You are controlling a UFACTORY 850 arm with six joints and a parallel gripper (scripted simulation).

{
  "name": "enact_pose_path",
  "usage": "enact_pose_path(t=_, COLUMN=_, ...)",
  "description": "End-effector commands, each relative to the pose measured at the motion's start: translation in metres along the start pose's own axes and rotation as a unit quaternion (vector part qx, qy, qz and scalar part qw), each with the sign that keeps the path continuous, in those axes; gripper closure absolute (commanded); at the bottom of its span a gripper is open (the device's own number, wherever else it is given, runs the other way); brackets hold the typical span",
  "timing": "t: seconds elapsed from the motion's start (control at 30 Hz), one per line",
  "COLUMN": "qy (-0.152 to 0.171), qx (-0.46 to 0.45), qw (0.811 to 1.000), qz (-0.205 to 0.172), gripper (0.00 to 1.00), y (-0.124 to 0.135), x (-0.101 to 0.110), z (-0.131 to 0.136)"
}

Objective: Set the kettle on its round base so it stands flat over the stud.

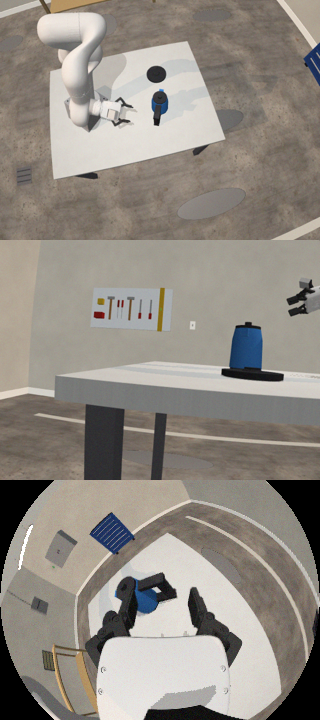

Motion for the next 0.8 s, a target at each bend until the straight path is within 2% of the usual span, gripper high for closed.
enact_pose_path(t=0.0, qy=-0.009, qx=-0.011, qw=1.0, qz=-0.006, gripper=0.19, y=-0.001, x=-0.002, z=-0.005)
enact_pose_path(t=0.77, qy=-0.058, qx=-0.081, qw=0.994, qz=-0.05, gripper=0.19, y=-0.003, x=-0.01, z=-0.036)
Point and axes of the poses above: the point where the finger pads meet when closed, its own x axis back along the fingers, its own z axis across the jaws, y = z × x, the point moved 3 cm from there along x, back along the fingers, and after that the axes turned 9 degrees about x, right-handed, at the moved point
